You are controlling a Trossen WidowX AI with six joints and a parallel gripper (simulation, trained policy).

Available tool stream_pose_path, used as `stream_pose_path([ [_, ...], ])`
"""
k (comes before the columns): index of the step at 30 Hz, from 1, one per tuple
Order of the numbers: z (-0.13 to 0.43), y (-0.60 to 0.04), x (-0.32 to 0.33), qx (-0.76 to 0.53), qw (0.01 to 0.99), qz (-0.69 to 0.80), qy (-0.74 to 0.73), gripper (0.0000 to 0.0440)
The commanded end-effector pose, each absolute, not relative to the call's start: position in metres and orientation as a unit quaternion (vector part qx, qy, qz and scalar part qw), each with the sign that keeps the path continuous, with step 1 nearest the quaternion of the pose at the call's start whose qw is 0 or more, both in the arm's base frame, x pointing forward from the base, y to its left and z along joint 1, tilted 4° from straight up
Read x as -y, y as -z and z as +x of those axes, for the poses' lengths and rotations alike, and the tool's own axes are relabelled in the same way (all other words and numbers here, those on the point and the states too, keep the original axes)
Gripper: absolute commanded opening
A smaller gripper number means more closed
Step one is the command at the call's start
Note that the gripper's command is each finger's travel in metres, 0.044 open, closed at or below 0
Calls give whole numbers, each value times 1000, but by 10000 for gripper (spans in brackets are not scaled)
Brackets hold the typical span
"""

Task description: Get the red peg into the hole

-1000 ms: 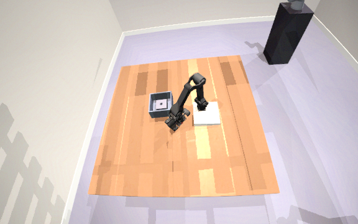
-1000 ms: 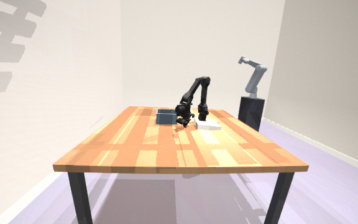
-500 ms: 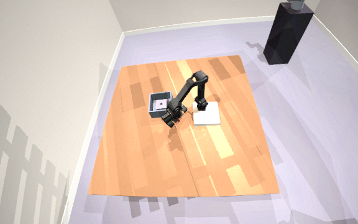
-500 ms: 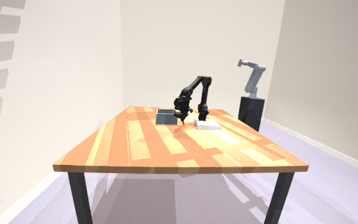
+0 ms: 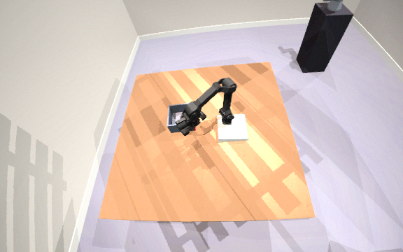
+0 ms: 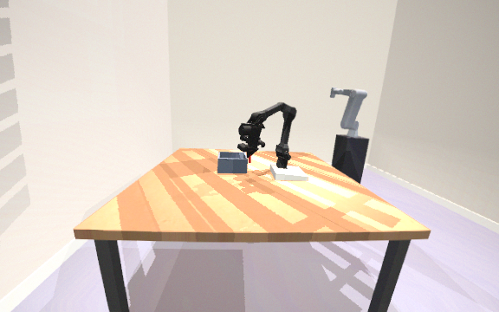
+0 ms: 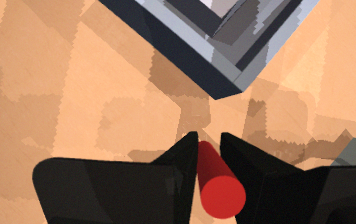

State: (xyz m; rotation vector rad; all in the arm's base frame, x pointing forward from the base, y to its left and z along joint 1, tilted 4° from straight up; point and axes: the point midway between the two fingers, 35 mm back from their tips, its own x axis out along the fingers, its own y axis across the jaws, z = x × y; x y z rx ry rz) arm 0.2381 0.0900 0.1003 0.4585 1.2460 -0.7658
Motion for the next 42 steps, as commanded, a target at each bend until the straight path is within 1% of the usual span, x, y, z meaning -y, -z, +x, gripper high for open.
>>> stream_pose_path([
  [1, 246, -109, -81, -552, 722, 215, 357, 0],
  [10, 274, -121, -48, -523, 720, 241, 386, 0],
  [20, 303, -120, -7, -509, 714, 253, 409, 0],
  [30, 329, -107, 30, -519, 707, 255, 407, 0],
  [38, 344, -84, 48, -540, 706, 249, 385, 1],
  [39, 345, -80, 49, -545, 705, 247, 381, 7],
  [40, 345, -77, 50, -549, 703, 246, 378, 23],
  [42, 346, -69, 52, -559, 699, 244, 372, 71],
])
